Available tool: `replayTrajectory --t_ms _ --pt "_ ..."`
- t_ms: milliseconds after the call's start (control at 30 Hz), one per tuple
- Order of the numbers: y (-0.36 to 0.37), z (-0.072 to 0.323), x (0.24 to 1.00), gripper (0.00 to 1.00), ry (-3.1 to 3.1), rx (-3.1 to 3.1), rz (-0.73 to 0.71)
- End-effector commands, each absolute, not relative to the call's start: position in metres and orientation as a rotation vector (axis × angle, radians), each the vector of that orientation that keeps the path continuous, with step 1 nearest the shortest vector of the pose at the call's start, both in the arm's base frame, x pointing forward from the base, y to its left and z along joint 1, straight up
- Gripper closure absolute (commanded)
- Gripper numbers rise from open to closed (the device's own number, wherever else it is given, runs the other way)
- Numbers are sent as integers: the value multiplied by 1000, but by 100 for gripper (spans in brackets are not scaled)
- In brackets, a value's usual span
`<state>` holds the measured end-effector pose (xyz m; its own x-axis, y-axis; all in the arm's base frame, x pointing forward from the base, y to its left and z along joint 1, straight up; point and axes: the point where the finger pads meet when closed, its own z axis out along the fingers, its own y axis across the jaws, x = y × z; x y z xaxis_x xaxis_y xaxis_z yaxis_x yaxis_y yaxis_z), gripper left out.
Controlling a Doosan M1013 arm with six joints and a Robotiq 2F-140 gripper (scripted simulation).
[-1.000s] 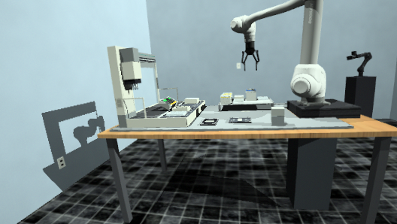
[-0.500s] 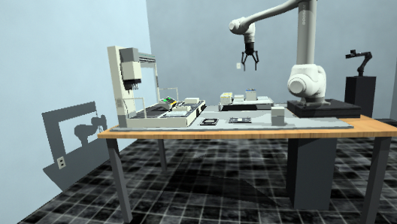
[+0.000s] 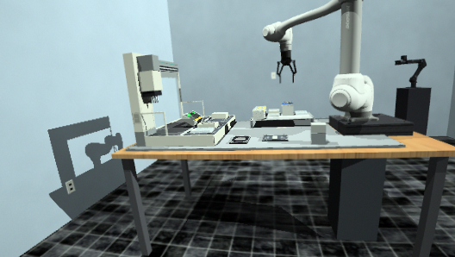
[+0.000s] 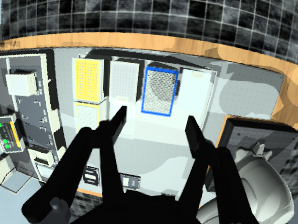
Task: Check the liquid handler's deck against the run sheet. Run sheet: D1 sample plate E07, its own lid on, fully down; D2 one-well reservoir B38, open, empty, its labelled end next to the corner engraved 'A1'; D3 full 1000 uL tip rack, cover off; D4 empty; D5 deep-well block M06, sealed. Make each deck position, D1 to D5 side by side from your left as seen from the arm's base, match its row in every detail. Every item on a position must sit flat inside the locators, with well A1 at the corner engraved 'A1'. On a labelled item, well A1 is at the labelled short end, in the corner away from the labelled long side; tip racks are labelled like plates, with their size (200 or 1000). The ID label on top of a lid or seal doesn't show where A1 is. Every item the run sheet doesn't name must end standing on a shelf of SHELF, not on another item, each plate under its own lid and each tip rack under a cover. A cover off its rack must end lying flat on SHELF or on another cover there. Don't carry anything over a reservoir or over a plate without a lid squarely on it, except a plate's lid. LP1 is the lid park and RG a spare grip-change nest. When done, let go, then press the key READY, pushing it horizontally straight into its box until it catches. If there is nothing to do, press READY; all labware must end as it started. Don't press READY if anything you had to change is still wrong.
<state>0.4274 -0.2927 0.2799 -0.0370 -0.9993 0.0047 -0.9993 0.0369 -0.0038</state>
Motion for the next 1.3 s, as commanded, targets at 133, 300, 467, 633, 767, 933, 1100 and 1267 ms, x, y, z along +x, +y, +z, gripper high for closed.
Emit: replayTrajectory --t_ms 133,300,467,633,767,933,1100,1267 --pt "-293 273 428 34 -2262 2180 11" --pt "-293 265 428 34 -2262 2180 11" --pt "-293 257 428 34 -2262 2180 11" --pt "-293 252 428 34 -2262 2180 11" --pt "-293 245 428 34 -2262 2180 11" --pt "-293 237 428 34 -2262 2180 11" --pt "-293 228 428 34 -2262 2180 11" --pt "-293 223 428 34 -2262 2180 11"
